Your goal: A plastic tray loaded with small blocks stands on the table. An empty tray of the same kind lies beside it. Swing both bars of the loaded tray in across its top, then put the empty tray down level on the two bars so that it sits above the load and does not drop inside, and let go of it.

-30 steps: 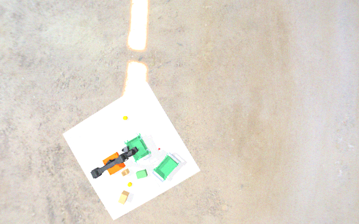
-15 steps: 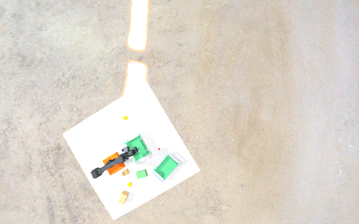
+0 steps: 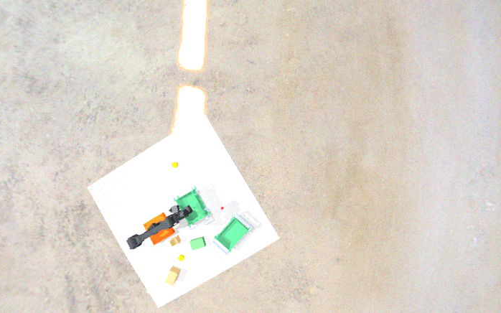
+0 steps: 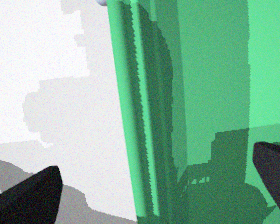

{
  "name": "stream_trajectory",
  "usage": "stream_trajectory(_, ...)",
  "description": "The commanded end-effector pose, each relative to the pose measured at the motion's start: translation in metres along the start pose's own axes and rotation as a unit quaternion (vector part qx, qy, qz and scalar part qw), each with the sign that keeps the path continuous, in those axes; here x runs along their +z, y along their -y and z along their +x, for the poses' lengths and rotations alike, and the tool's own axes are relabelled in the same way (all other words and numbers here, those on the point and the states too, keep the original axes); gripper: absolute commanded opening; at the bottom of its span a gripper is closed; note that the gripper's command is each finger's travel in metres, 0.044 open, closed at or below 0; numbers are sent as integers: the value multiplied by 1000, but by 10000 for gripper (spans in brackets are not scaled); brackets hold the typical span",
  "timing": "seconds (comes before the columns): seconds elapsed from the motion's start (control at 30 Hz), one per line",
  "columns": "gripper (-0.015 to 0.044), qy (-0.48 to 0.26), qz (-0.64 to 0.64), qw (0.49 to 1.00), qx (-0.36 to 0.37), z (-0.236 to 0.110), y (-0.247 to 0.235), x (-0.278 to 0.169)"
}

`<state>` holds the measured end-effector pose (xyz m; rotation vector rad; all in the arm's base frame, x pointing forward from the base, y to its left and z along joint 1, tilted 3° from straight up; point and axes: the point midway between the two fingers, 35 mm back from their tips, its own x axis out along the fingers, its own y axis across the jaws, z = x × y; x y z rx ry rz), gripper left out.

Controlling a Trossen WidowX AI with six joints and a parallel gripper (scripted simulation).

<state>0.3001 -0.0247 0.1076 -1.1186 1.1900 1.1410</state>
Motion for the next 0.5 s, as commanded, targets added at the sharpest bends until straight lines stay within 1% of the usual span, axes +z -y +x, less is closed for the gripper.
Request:
stream_trajectory(0.0,440,0,-1,1000,-6,-19,5,0)
stream_trajectory(0.47,440,0,-1,1000,-4,-90,1,0)
